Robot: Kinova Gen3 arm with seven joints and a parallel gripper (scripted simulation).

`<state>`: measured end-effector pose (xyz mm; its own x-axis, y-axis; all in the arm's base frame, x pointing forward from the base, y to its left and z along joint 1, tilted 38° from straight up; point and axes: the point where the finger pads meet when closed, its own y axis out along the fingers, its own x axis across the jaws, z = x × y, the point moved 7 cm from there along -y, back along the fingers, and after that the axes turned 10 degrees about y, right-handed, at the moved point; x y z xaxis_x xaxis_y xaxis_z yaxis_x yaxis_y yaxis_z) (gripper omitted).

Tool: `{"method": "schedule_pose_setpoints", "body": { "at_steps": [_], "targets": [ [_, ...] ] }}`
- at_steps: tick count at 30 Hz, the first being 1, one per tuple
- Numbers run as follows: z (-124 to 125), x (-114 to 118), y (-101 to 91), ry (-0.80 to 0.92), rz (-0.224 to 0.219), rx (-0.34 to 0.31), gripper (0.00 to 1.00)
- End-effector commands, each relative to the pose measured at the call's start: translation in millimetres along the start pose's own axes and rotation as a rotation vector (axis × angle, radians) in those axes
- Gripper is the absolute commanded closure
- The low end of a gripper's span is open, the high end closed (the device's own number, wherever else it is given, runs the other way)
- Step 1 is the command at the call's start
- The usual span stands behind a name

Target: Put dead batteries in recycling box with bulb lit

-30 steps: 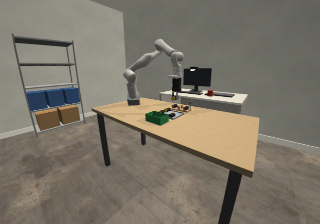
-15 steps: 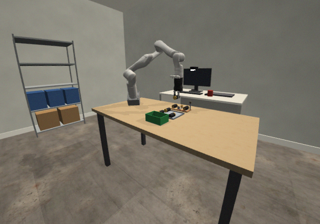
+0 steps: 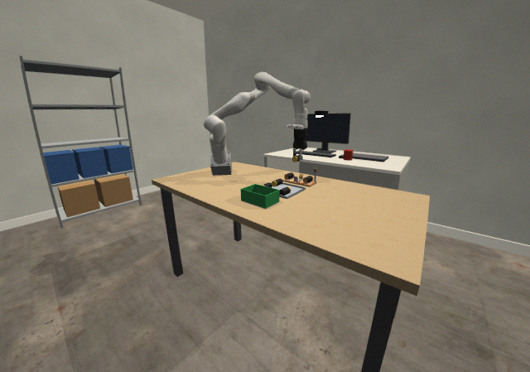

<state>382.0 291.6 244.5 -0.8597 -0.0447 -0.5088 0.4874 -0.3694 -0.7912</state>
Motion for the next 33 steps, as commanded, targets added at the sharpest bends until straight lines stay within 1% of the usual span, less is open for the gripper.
{"method": "schedule_pose_setpoints", "body": {
  "at_steps": [1, 3, 6, 10, 33],
  "targets": [
    [-16.3, 6.5, -0.7, -0.022, 0.012, 0.007, 0.43],
    [-16.3, 6.5, -0.7, -0.022, 0.012, 0.007, 0.43],
    [-25.0, 10.6, -0.6, -0.022, 0.012, 0.007, 0.43],
    [-30.1, 13.0, -0.6, -0.022, 0.012, 0.007, 0.43],
    [-30.6, 13.2, -0.6, -0.020, 0.012, 0.007, 0.43]
  ]
}}
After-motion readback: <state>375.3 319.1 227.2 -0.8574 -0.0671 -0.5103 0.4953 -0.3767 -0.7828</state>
